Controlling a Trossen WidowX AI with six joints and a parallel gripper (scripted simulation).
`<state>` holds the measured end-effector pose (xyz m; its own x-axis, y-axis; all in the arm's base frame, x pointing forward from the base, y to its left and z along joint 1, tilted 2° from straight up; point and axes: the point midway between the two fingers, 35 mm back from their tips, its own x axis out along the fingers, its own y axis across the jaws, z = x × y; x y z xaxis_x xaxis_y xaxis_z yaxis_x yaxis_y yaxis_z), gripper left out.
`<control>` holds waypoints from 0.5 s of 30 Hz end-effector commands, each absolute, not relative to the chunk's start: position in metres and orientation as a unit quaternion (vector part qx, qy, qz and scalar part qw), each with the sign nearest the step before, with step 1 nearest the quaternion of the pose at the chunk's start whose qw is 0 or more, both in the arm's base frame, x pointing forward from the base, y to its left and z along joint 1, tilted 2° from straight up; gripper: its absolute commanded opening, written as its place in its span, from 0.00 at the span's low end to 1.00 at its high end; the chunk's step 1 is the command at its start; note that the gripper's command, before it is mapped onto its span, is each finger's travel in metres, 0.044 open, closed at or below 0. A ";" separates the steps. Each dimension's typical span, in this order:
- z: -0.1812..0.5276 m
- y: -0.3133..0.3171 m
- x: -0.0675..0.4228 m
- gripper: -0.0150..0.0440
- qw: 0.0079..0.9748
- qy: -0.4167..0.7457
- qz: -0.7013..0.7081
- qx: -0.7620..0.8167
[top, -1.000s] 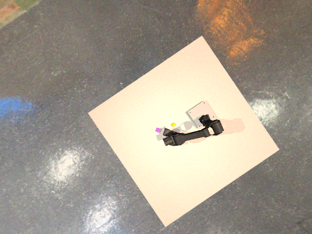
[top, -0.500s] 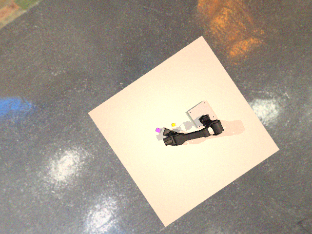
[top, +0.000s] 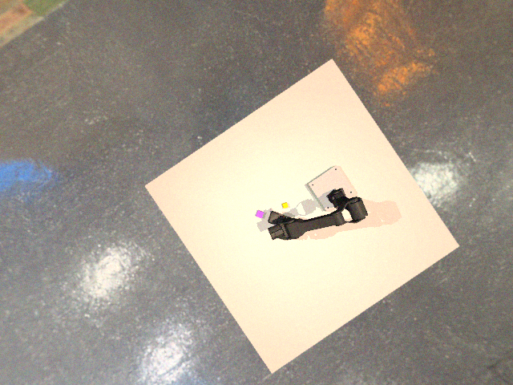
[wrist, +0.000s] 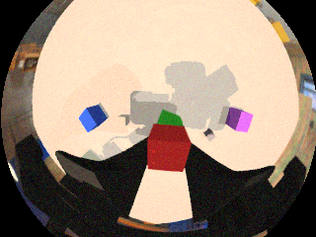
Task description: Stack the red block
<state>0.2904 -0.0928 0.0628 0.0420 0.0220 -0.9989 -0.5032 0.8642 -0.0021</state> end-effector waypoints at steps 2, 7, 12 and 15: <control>0.061 -0.092 0.290 0.25 0.698 0.667 0.189 -0.180; 0.061 -0.092 0.290 0.25 0.698 0.667 0.189 -0.180; 0.063 -0.093 0.290 0.30 0.698 0.667 0.188 -0.180; 0.063 -0.093 0.290 0.43 0.698 0.667 0.188 -0.180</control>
<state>0.2892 -0.0924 0.0635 0.0383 0.0233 -0.9990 -0.5031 0.8642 0.0008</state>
